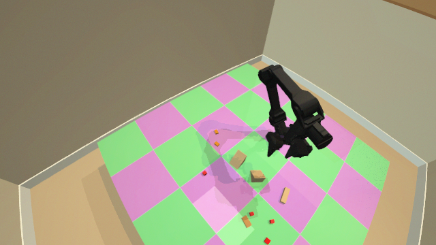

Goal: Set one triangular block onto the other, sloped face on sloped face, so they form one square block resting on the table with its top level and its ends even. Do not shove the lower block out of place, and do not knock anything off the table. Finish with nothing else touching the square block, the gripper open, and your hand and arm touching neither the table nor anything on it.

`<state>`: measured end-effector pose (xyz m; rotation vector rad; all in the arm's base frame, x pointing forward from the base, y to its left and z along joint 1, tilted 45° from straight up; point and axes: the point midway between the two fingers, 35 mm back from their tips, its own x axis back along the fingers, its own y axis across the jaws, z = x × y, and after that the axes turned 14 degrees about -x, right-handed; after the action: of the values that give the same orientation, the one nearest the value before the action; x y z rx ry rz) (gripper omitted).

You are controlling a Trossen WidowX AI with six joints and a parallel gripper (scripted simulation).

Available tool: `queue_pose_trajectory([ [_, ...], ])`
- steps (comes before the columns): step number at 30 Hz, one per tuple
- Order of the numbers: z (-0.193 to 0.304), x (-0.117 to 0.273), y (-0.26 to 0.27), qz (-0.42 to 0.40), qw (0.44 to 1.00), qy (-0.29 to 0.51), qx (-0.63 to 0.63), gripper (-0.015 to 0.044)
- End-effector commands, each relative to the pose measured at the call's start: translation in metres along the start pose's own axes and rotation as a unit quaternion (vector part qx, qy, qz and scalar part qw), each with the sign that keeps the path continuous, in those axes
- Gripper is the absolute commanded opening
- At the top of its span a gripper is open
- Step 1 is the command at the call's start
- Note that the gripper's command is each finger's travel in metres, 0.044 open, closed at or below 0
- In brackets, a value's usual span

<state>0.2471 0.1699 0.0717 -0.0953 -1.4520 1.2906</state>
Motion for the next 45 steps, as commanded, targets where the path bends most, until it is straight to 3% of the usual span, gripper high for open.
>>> queue_pose_trajectory([
  [1,-0.01,-0.036,-0.007,-0.034,0.996,0.082,-0.014,0.044],
  [6,-0.012,-0.104,-0.015,-0.099,0.969,0.221,-0.046,0.044],
  [8,-0.011,-0.113,-0.016,-0.108,0.964,0.238,-0.051,0.044],
  [45,0.004,-0.16,-0.004,-0.108,0.964,0.238,-0.051,0.044],
])
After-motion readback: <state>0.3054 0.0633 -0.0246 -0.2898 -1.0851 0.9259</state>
